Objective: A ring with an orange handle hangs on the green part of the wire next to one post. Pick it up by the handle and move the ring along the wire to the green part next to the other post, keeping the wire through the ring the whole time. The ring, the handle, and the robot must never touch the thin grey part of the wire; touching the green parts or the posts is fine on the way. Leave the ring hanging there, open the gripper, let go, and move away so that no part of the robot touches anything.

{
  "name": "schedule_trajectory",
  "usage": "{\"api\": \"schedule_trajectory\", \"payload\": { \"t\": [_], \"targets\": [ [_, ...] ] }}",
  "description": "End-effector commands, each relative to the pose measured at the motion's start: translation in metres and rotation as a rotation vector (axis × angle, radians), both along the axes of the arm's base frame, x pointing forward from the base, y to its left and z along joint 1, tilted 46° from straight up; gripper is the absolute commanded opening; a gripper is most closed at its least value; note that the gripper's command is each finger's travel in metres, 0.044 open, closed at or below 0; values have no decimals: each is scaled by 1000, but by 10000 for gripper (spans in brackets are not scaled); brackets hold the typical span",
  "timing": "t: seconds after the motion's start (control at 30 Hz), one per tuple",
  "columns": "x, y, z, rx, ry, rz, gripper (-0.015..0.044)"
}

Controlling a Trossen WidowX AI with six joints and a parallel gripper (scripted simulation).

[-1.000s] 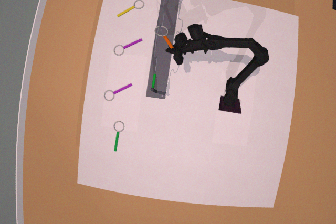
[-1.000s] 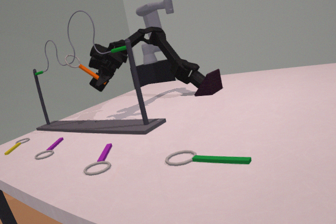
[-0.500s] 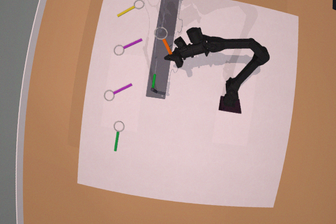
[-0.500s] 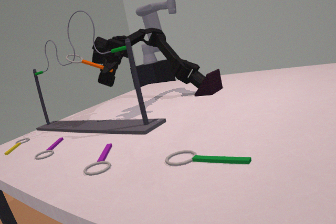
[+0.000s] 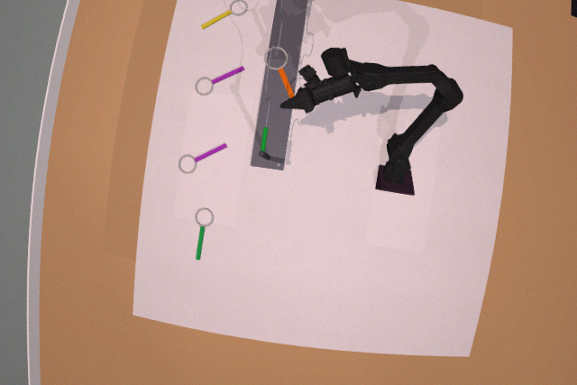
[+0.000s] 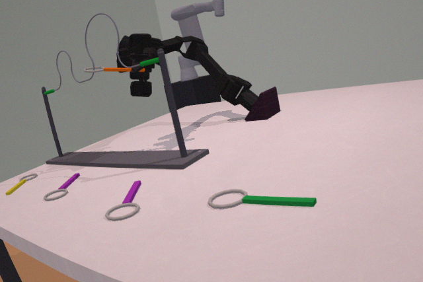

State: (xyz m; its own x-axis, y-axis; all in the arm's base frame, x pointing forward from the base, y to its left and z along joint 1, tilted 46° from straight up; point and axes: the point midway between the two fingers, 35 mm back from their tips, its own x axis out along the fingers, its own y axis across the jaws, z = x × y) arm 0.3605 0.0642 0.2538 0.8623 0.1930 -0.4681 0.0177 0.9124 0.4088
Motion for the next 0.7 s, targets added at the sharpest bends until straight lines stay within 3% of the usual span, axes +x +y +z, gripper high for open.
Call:
{"api": "schedule_trajectory", "payload": {
  "t": [0.0, 0.67],
  "targets": [
    [-1, 14, 9, 85, 2, 6, -150],
    [-3, 52, 42, 401, 34, -7, -150]
  ]
}}
